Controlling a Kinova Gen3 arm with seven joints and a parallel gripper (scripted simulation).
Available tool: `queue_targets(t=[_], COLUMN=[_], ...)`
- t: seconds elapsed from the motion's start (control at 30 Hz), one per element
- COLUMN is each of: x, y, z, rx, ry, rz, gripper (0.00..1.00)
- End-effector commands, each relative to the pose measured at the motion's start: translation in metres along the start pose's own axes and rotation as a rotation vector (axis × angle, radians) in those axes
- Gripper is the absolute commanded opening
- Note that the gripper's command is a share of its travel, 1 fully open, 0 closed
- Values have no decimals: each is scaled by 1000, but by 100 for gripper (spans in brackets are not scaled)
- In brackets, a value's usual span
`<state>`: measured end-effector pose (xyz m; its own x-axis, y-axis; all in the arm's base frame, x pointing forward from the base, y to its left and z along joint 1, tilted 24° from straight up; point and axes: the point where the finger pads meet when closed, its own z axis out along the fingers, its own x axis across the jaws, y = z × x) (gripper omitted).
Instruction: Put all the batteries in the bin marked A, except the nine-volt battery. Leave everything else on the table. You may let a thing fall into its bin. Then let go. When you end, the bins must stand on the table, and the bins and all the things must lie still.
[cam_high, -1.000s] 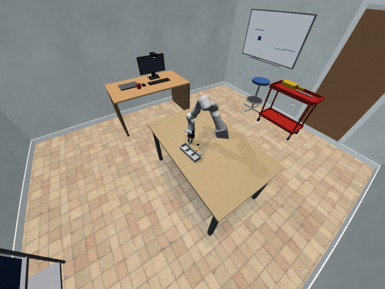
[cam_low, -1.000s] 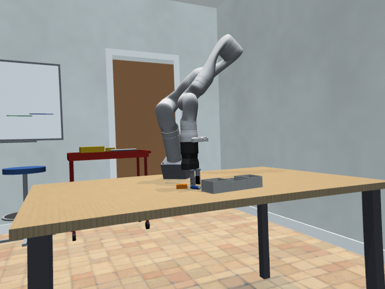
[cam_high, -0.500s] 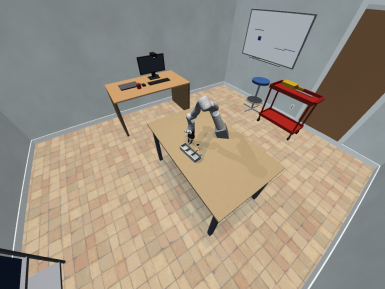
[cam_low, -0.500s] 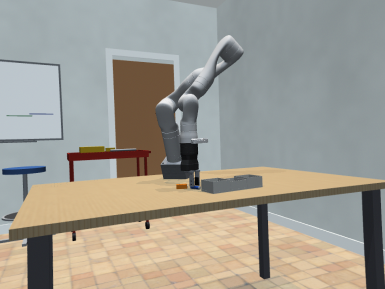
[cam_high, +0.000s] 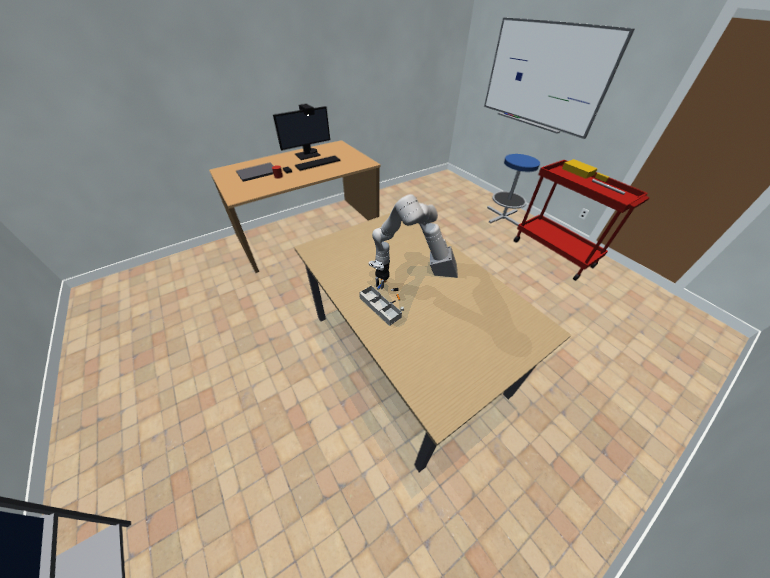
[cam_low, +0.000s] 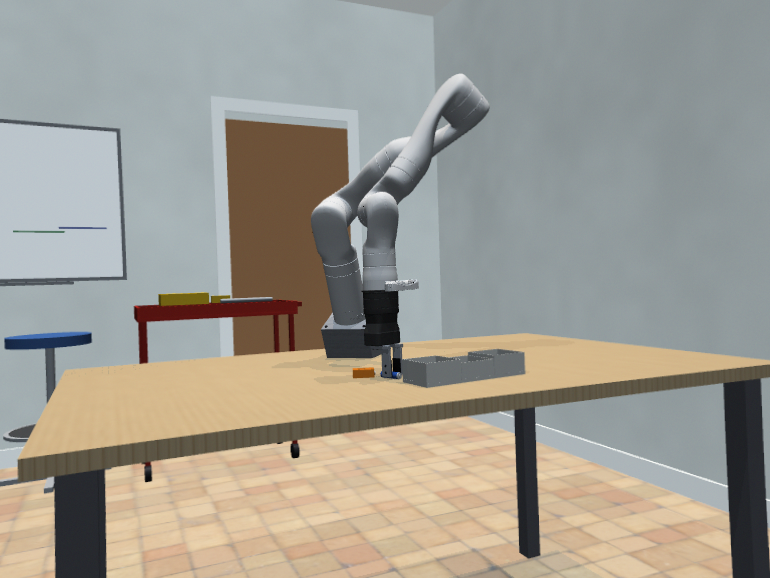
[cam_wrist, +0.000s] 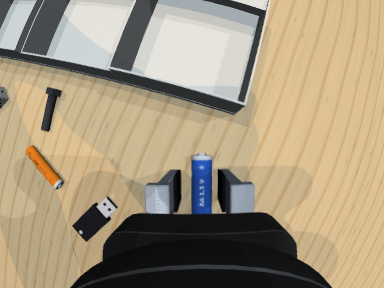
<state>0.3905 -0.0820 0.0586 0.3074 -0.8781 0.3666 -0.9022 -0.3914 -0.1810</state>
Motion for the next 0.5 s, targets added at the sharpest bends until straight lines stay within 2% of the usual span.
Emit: queue_targets(t=[0.0, 0.37, 0.4, 0.47], x=[2, 2, 2, 2], y=[4, 3, 3, 3], z=[3, 3, 3, 3], rx=[-8, -8, -8, -8], ry=[3, 3, 3, 3], rz=[4, 4, 4, 4], gripper=[60, 60, 31, 31])
